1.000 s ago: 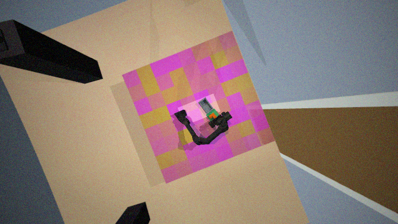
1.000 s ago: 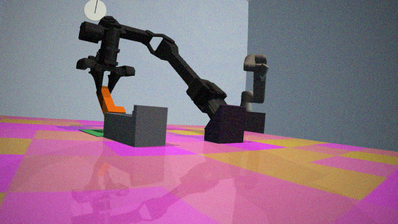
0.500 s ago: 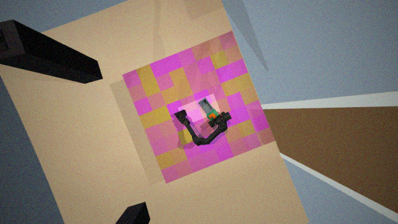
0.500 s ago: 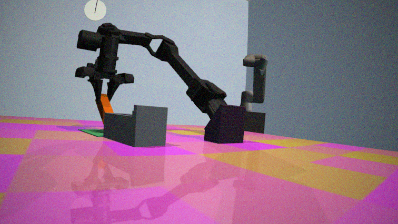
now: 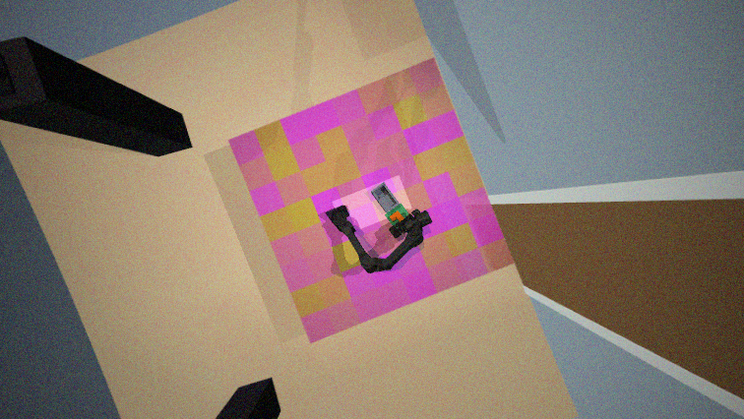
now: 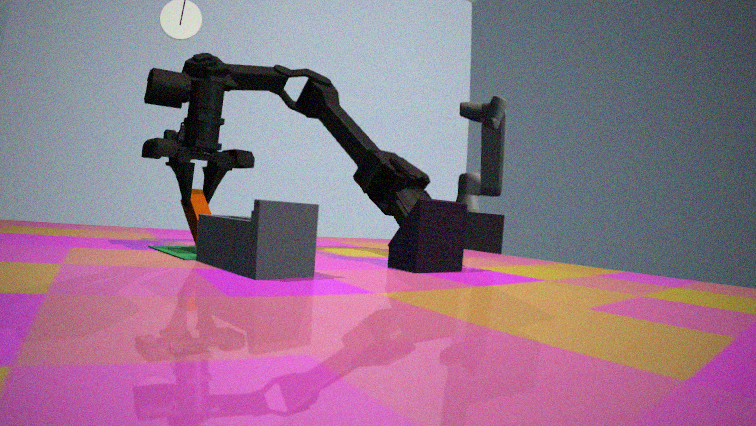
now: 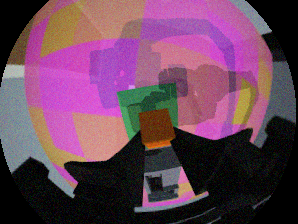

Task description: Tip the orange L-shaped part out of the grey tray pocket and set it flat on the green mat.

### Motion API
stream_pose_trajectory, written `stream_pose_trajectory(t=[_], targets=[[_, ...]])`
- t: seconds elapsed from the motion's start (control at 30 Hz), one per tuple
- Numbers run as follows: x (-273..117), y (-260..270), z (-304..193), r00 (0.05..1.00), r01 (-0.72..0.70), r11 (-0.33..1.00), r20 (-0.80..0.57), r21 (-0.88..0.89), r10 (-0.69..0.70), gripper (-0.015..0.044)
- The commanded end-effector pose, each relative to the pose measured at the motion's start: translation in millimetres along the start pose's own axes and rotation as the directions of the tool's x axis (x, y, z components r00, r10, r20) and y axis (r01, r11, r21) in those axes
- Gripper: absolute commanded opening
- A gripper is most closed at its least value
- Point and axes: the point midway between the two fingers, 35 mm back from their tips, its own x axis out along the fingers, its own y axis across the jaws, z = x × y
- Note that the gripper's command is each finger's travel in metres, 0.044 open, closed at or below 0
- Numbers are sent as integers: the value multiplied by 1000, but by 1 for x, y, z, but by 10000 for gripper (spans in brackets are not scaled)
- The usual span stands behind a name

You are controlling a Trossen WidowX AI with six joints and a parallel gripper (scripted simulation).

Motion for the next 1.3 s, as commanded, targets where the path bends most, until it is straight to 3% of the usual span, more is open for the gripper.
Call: stream_pose_trajectory(t=[0.0, 0.03, 0.37, 0.53, 0.67, 1.27], targets=[[1, 0, 1, 1000, 0, 1000, 4, -4, 0, 0], [0, 0, 0, 1000, 0, 1000, 0, 0, 0, 0], [-3, 0, 0, 1000, -3, 1000, 0, 0, 3, 262], [-50, 2, 0, 998, -60, 998, -8, 2, 60, 394], [-89, -3, 0, 994, -104, 995, -15, 2, 104, 400], [-86, -1, 0, 994, -110, 994, -9, -4, 110, 400]])
